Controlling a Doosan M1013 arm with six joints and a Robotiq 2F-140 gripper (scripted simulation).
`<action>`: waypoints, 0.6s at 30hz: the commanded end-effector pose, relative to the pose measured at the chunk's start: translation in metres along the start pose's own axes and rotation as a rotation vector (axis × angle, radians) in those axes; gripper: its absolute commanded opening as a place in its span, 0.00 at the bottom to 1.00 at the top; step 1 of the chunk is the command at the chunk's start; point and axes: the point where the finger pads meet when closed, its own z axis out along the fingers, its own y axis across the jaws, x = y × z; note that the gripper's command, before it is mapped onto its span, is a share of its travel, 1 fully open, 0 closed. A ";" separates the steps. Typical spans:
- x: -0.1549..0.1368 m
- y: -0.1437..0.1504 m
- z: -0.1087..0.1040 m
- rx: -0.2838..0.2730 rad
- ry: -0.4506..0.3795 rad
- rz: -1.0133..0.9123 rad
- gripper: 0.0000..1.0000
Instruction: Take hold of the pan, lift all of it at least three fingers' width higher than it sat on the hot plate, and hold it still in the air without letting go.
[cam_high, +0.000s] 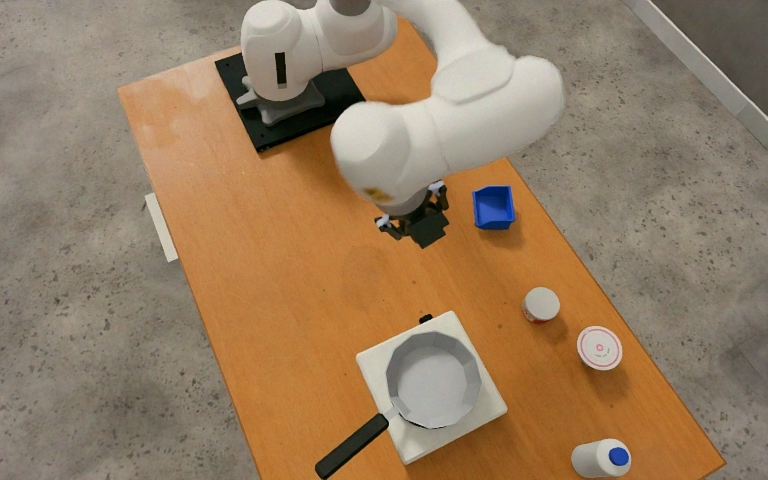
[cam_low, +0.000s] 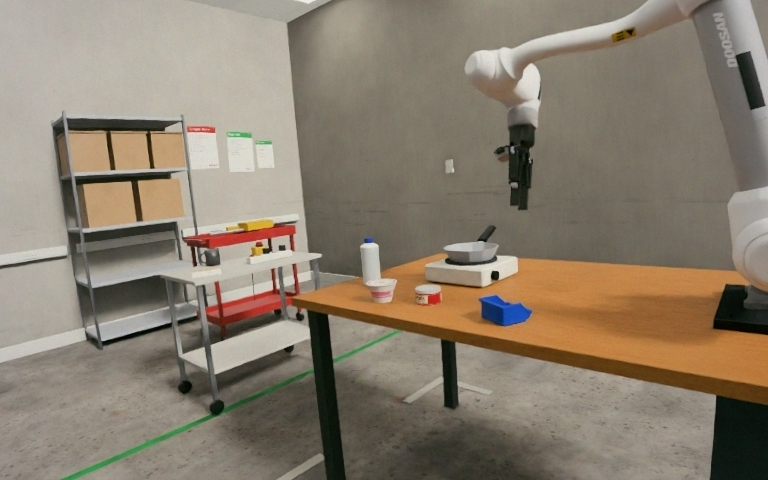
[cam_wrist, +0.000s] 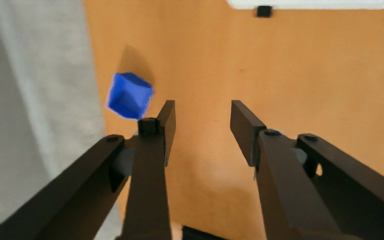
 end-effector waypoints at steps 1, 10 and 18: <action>0.005 -0.014 0.025 0.167 0.012 -0.008 0.41; 0.033 -0.037 0.042 0.485 0.123 0.025 0.41; 0.075 -0.031 0.033 0.725 0.309 0.095 0.41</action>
